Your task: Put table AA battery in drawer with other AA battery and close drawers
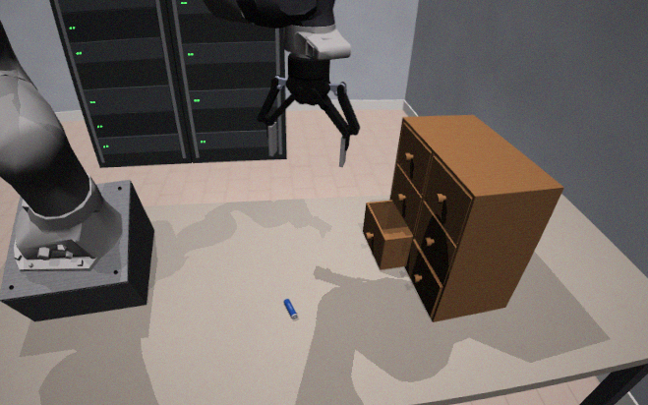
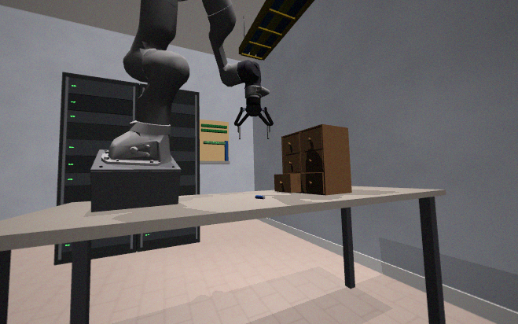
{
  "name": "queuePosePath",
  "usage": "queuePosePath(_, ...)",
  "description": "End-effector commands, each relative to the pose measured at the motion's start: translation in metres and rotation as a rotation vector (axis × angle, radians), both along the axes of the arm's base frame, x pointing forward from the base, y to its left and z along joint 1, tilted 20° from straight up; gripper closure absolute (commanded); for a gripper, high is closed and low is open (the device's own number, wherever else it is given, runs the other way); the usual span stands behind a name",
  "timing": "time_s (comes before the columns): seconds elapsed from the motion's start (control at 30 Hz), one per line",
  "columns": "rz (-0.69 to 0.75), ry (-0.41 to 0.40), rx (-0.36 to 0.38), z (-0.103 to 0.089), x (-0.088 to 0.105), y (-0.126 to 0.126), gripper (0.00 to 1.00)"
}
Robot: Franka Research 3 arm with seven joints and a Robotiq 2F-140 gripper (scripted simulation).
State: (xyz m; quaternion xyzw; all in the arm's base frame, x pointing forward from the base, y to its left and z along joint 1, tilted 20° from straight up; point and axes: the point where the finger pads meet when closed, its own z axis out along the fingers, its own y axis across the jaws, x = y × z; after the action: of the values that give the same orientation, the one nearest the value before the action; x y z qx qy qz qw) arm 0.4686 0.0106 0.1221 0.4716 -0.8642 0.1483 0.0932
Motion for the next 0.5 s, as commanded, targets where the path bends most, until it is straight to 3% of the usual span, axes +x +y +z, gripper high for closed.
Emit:
queuePosePath(0.0,0.172,0.063,0.022,0.000,0.000,0.002,0.00)
queuePosePath(0.1,0.172,0.063,0.022,0.000,0.000,0.002,0.00)
queuePosePath(0.13,0.312,0.112,0.026,-0.003,-0.006,0.003,0.00)
queuePosePath(0.37,0.312,0.112,0.026,-0.003,-0.006,0.003,0.00)
queuePosePath(0.4,0.453,0.162,0.029,-0.006,-0.013,0.003,0.00)
queuePosePath(0.47,0.453,0.162,0.029,-0.006,-0.013,0.003,0.00)
